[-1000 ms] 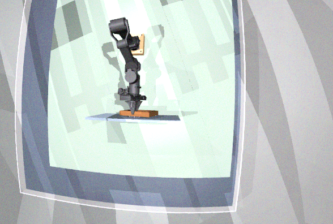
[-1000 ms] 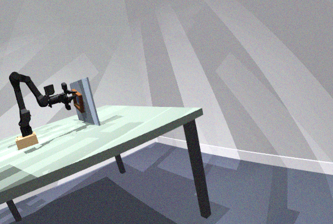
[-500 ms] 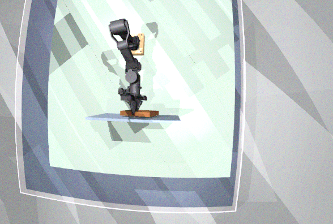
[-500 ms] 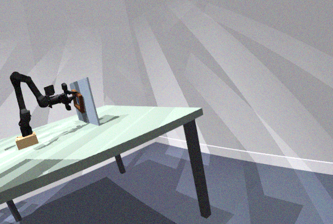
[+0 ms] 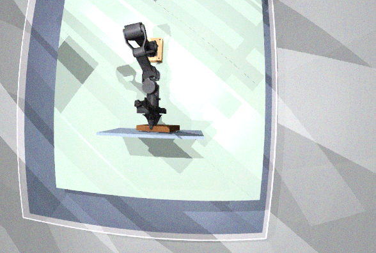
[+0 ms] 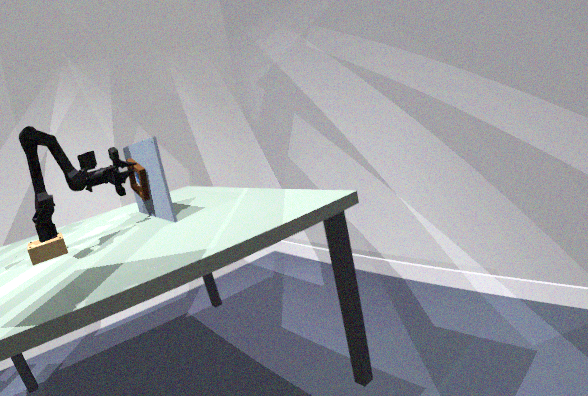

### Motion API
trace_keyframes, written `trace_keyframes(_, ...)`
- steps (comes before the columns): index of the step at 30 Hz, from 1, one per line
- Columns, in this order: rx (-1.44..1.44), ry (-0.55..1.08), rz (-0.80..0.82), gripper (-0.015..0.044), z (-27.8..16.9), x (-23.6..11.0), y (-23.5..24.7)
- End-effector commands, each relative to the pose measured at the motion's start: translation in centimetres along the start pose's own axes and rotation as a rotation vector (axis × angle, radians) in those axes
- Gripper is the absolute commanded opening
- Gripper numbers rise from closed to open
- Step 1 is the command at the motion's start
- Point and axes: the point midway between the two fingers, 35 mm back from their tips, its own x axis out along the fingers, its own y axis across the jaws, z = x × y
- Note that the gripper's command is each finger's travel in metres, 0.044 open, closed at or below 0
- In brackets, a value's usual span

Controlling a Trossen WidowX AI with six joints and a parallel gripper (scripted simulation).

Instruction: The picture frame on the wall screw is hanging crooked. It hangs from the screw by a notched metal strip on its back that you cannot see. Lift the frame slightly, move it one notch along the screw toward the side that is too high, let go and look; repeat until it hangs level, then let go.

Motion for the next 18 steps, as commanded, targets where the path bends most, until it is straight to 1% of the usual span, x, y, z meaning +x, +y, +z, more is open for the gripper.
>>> trace_keyframes(1,0.000,0.000,-0.001,0.0000,0.00,-0.01,0.01)
trace_keyframes(18,-0.017,0.000,-0.001,0.0000,0.01,0.00,-0.07)
